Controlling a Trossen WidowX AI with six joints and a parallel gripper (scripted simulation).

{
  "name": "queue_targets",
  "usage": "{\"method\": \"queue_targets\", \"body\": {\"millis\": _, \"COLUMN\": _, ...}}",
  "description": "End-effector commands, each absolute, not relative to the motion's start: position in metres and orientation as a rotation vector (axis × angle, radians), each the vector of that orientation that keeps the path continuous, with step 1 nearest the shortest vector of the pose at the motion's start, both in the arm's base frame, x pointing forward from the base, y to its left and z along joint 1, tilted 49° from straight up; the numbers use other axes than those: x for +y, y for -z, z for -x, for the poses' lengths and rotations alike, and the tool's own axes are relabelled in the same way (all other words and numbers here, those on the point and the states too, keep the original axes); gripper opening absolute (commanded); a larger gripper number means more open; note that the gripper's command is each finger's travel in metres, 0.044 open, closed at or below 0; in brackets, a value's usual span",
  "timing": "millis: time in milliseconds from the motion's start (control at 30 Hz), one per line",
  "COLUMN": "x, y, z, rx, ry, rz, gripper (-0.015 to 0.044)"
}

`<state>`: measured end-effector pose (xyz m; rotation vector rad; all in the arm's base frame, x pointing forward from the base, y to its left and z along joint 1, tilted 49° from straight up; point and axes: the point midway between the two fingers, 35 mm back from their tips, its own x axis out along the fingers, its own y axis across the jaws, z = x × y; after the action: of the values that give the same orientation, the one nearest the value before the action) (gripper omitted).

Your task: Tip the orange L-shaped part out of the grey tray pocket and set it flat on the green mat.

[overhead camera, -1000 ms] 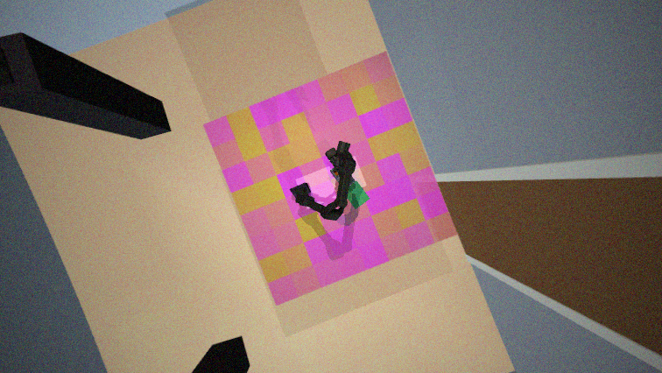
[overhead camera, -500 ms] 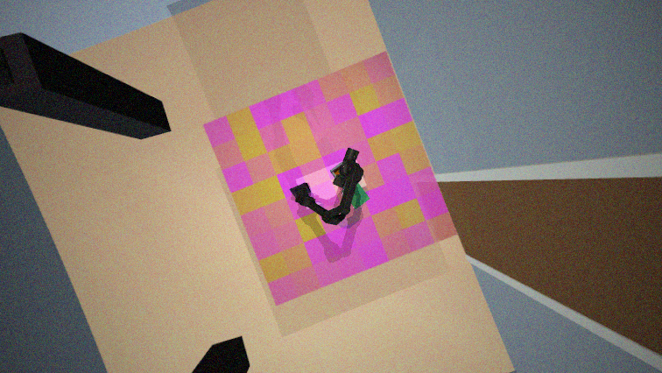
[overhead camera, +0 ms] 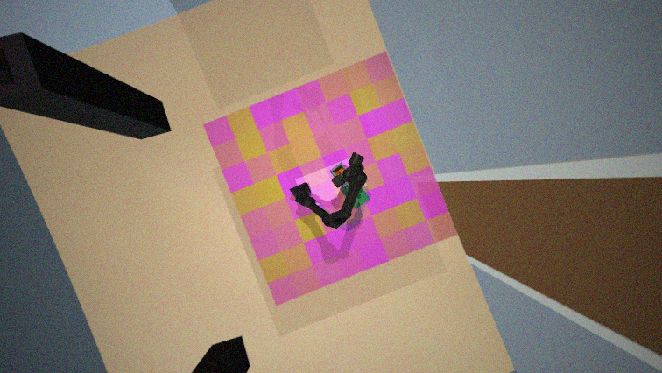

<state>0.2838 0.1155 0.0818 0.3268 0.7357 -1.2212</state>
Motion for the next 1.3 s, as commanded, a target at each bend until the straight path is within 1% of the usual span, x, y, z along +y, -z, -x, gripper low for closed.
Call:
{"method": "queue_targets", "body": {"millis": 0, "x": 0.103, "y": -0.073, "z": -0.286, "rx": 0.732, "ry": 1.227, "rz": -0.324, "gripper": 0.028}}
{"method": "queue_targets", "body": {"millis": 1200, "x": 0.064, "y": -0.039, "z": -0.294, "rx": 0.729, "ry": 1.228, "rz": -0.323, "gripper": 0.028}}
{"method": "queue_targets", "body": {"millis": 1267, "x": 0.067, "y": -0.041, "z": -0.293, "rx": 0.73, "ry": 1.23, "rz": -0.329, "gripper": 0.0228}}
